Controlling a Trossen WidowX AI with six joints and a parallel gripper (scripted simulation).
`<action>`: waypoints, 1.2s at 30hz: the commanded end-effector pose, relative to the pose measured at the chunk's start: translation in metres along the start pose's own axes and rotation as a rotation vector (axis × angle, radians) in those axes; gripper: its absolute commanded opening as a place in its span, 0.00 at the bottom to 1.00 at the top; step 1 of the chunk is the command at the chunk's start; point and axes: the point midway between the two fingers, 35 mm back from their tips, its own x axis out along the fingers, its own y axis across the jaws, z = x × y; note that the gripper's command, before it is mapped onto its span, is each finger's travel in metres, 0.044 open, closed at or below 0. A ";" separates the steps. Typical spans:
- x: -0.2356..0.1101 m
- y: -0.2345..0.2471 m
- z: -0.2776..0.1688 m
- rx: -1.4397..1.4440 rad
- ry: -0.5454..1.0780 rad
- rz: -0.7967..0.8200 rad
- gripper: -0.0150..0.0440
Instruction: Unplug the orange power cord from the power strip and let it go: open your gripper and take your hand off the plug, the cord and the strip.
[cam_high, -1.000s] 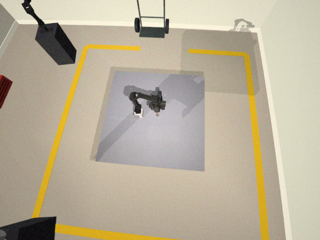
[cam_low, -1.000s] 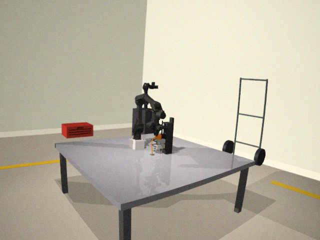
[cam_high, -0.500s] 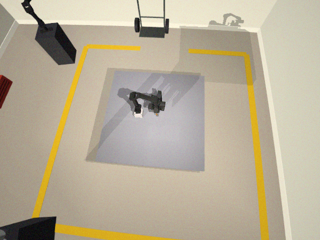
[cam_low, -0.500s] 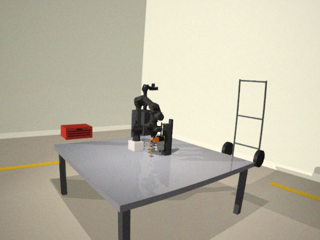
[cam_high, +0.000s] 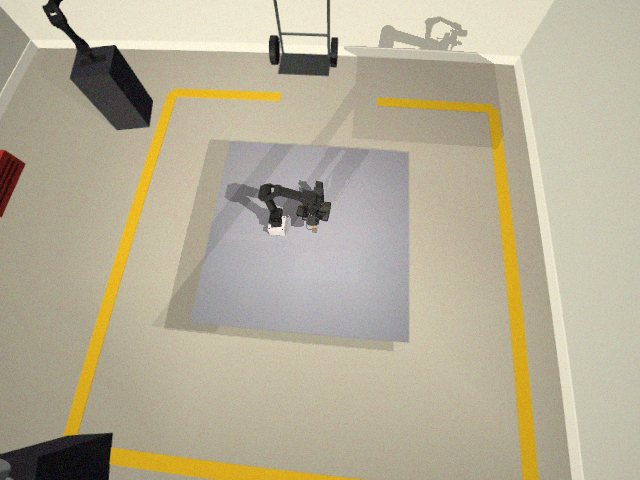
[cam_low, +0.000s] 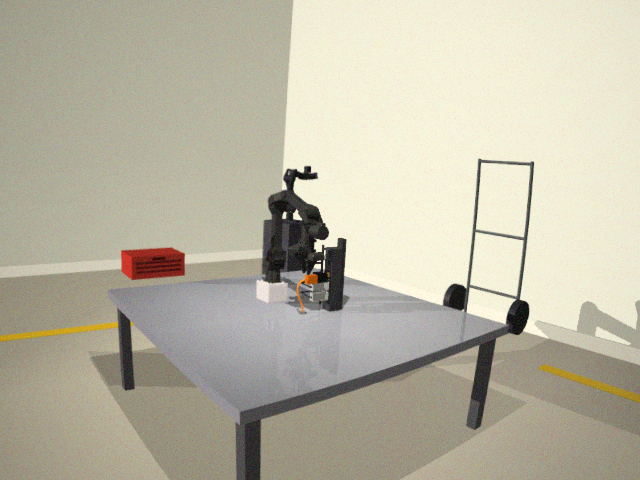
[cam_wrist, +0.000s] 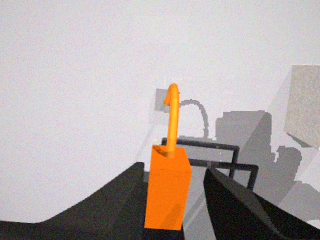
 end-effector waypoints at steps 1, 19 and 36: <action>-0.002 0.001 -0.003 0.006 -0.005 0.004 0.53; 0.003 0.000 -0.020 0.006 -0.003 0.003 0.53; 0.007 0.001 -0.020 0.000 0.000 0.009 0.39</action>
